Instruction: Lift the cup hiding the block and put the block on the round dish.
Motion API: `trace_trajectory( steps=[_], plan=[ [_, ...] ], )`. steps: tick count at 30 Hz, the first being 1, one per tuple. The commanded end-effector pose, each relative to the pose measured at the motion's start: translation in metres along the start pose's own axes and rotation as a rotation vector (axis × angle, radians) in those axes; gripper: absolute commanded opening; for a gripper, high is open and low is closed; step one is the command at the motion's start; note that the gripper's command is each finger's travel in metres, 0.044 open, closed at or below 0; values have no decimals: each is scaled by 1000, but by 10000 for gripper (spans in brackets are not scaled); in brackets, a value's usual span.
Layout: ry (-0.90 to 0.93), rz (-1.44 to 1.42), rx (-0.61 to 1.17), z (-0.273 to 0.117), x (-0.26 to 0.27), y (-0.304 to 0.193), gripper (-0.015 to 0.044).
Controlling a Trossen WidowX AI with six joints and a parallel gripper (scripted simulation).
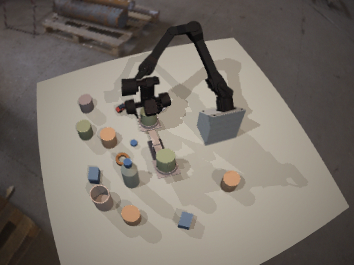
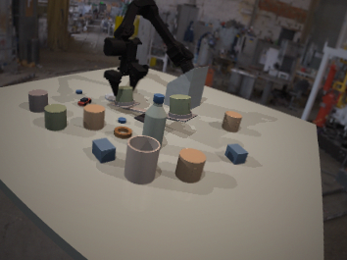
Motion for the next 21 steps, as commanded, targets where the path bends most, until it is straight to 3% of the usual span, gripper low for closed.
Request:
trace_trajectory(
  steps=[1,10,13,21],
  plan=[
    [5,-6,-4,7,2,1,440],
    [6,-8,-2,19,3,1,440],
    [6,-8,-2,19,3,1,361],
    [6,-8,-2,19,3,1,308]
  ],
)
Point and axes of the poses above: the point midway between the two fingers, 35 mm back from their tips, its own z axis out along the fingers, its own x axis across the jaws, y = z × x, the point moved 1 cm from there along -z, back along the fingers, and after that the axes turned 7 degrees about -z, right-handed, at the moved point
